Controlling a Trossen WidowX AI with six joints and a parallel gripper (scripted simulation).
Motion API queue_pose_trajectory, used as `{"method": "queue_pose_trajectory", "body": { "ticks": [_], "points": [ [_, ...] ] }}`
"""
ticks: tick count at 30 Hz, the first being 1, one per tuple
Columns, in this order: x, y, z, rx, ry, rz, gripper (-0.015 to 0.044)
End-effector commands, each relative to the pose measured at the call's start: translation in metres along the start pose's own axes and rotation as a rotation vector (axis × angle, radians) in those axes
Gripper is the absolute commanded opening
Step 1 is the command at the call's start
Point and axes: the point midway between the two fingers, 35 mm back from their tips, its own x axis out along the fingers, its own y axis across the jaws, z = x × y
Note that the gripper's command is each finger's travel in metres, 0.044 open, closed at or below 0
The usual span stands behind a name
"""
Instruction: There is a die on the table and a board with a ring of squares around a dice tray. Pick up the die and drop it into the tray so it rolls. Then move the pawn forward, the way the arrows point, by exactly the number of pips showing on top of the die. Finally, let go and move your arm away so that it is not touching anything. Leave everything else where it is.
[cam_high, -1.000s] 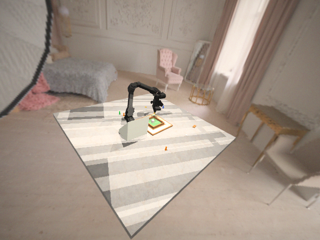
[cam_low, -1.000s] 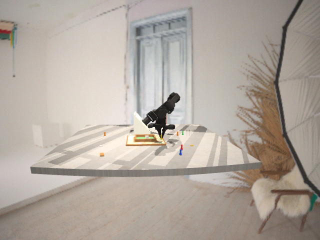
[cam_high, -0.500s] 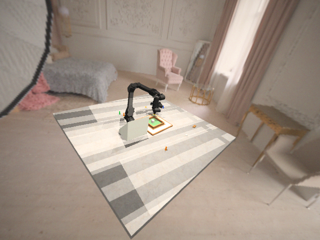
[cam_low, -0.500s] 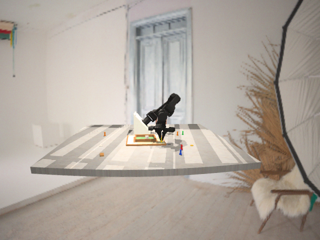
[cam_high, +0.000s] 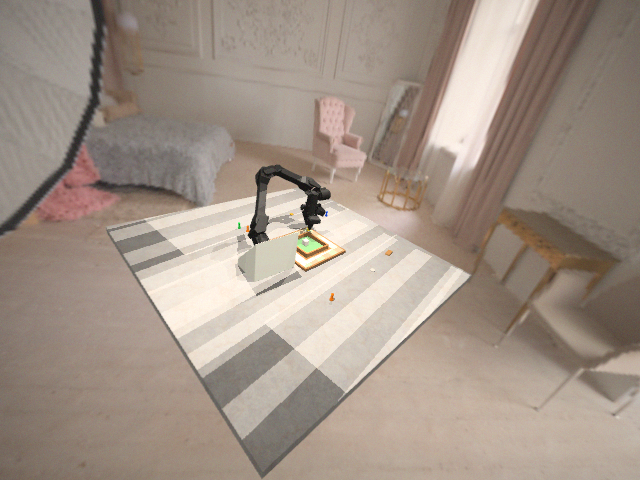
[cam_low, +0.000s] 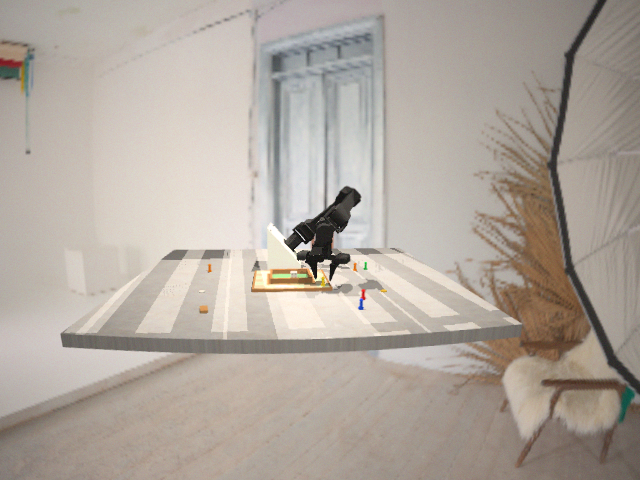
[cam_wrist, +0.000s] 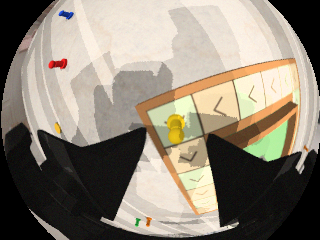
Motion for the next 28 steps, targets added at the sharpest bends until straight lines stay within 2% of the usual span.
{"method": "queue_pose_trajectory", "body": {
  "ticks": [1, 4, 7, 11, 17, 25, 26, 28],
  "points": [
    [-0.039, -0.001, 0.004, 0.001, -0.013, 0.005, 0.0368],
    [-0.042, -0.001, 0.004, 0.001, -0.013, 0.006, 0.044],
    [-0.043, -0.003, 0.003, -0.002, -0.014, 0.004, 0.044],
    [-0.071, -0.056, -0.008, -0.078, -0.038, -0.032, 0.044],
    [-0.104, -0.131, -0.049, -0.205, -0.037, -0.063, 0.044],
    [-0.12, -0.187, -0.117, -0.364, -0.009, -0.034, 0.044],
    [-0.113, -0.154, -0.067, -0.257, -0.036, -0.061, 0.044],
    [-0.113, -0.154, -0.067, -0.257, -0.036, -0.061, 0.044]
  ]
}}
